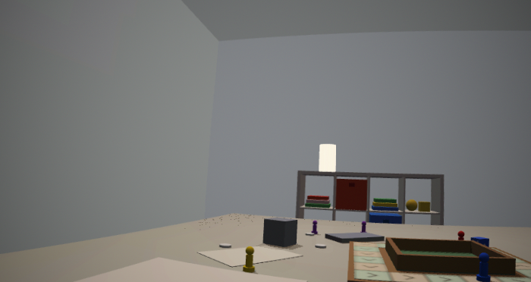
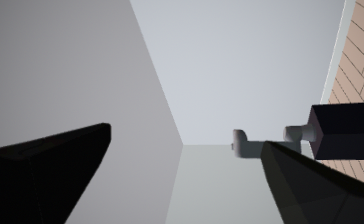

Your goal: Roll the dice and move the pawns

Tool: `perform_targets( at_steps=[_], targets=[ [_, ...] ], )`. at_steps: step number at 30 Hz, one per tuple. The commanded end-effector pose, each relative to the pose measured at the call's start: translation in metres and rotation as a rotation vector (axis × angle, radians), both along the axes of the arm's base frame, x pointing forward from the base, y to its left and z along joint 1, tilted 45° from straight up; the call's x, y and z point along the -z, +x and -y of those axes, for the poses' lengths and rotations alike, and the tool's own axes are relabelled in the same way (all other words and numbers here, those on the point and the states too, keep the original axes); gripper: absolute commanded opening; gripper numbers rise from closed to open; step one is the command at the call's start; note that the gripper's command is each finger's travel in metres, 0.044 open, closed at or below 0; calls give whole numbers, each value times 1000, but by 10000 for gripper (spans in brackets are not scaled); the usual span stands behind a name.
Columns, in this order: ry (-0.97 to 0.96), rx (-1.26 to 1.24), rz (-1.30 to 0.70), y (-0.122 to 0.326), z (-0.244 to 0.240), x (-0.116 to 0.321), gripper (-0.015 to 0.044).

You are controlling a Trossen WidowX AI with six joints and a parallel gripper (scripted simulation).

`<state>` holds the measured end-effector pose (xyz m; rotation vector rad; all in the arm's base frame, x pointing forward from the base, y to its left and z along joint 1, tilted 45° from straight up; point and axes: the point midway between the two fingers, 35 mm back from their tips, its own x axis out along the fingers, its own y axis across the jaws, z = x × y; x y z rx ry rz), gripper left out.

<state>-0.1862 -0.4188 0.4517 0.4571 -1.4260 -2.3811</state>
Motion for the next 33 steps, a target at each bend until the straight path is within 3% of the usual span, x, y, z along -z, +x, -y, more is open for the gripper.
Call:
perform_targets(
  at_steps=[1,5,17,25,33],
  targets=[
    [4,-9,1,2,1,1,374],
    [77,-196,10,53,24,19,275],
    [333,-868,11,254,36,88,275],
    [504,-1311,-12,379,-18,137,275],
    [680,-1744,-52,474,-113,185,275]
  ],
)
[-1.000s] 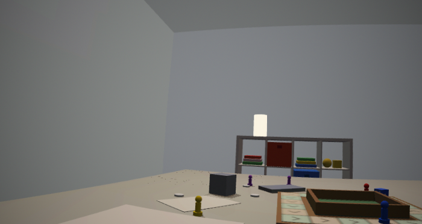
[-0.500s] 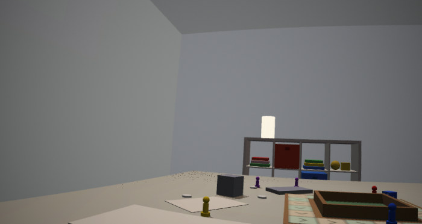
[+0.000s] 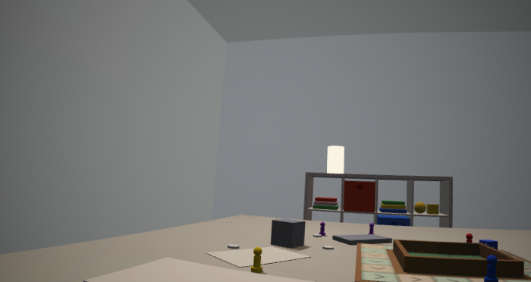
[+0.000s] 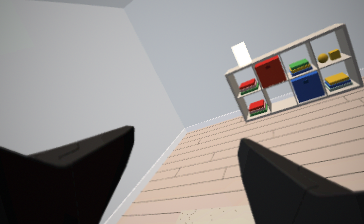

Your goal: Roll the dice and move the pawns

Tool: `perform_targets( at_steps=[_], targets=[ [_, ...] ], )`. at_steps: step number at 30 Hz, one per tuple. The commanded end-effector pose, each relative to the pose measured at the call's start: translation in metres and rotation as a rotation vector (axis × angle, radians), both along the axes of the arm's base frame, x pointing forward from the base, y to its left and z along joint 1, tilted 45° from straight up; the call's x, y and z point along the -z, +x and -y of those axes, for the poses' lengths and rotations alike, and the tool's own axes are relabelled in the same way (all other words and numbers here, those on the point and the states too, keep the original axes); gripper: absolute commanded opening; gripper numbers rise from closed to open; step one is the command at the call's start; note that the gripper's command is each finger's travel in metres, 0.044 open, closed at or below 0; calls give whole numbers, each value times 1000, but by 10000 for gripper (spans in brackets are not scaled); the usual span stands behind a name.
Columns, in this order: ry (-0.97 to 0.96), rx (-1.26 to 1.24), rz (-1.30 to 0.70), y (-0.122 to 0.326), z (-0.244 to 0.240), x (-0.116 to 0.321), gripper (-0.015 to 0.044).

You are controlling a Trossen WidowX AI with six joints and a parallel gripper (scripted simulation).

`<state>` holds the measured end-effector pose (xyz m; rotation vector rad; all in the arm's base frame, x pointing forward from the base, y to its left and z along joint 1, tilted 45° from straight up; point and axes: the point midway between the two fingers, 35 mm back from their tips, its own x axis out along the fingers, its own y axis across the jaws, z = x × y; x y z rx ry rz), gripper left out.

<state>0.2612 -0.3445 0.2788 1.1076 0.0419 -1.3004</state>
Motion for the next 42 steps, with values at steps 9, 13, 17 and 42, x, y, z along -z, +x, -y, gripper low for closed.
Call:
perform_targets(
  at_steps=[9,13,17,42],
  targets=[
    [232,-630,-59,82,-177,63,275],
    [333,-820,-94,84,-244,85,275],
    [403,-952,-124,78,-289,99,275],
    [840,-1895,-345,-77,-519,154,275]
  ],
)
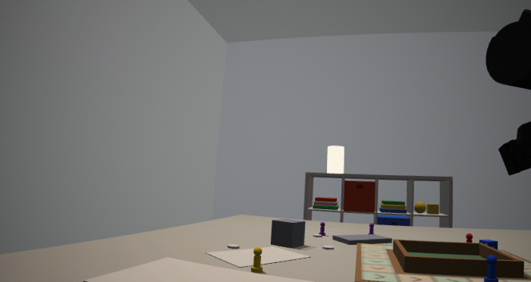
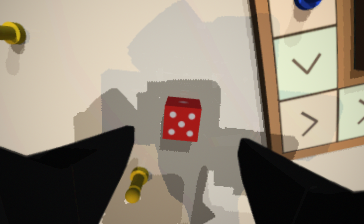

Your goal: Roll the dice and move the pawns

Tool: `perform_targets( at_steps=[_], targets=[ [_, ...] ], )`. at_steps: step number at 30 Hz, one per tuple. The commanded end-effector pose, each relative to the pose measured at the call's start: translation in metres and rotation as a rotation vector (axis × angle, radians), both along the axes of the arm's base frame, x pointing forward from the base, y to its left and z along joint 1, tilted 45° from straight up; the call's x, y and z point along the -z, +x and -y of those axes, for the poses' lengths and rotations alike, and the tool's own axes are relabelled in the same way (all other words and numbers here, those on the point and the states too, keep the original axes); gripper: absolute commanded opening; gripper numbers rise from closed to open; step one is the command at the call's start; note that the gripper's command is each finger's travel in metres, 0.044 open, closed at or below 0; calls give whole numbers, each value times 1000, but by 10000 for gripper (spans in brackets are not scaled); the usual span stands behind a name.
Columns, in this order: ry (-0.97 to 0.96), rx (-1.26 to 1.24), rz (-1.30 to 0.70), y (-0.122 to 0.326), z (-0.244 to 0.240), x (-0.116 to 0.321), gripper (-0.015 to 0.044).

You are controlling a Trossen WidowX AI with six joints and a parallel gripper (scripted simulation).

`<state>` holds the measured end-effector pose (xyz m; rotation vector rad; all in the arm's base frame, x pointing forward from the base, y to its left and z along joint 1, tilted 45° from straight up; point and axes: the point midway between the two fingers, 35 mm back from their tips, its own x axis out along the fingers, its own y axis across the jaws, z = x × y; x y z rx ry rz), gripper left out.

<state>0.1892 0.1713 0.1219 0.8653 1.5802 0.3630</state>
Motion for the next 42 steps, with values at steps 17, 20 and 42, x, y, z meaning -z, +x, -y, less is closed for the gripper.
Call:
perform_targets(
  at_steps=[17,20,42],
  targets=[
    [14,-12,0,-4,-25,19,275],
    [15,-12,0,-4,-29,22,275],
    [17,-11,0,-4,-40,33,84]
  ],
)
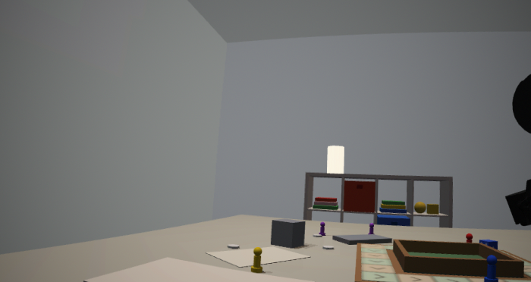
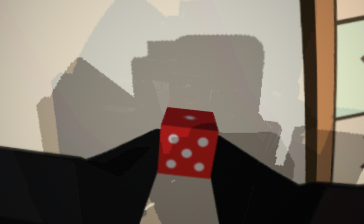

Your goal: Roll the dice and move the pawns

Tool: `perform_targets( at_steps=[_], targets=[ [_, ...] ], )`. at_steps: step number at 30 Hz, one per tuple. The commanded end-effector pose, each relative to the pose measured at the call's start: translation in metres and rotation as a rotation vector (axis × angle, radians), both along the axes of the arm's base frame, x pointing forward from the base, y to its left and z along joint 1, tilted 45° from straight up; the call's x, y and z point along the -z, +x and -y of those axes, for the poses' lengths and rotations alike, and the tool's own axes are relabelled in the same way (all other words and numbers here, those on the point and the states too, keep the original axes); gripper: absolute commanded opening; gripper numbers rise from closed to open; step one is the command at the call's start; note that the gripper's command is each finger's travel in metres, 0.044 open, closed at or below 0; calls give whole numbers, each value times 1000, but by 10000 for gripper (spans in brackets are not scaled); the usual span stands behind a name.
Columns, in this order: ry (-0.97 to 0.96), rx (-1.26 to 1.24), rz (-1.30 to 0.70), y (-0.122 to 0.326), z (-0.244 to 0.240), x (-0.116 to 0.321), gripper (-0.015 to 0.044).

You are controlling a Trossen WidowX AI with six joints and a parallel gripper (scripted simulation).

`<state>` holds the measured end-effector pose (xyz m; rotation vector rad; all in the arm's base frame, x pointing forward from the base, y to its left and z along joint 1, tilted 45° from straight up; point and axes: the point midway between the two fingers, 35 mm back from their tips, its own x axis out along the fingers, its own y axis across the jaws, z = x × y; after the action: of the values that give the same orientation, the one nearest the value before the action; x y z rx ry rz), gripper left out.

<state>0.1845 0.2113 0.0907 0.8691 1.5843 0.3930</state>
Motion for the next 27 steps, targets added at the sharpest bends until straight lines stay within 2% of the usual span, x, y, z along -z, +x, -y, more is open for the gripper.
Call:
perform_targets(
  at_steps=[1,2,5,27],
  targets=[
    [-5,5,-2,1,0,1,78],
    [-5,5,-2,1,0,1,71],
    [-8,4,-2,2,3,0,0],
    [-26,1,-3,9,81,-61,0]
  ],
)
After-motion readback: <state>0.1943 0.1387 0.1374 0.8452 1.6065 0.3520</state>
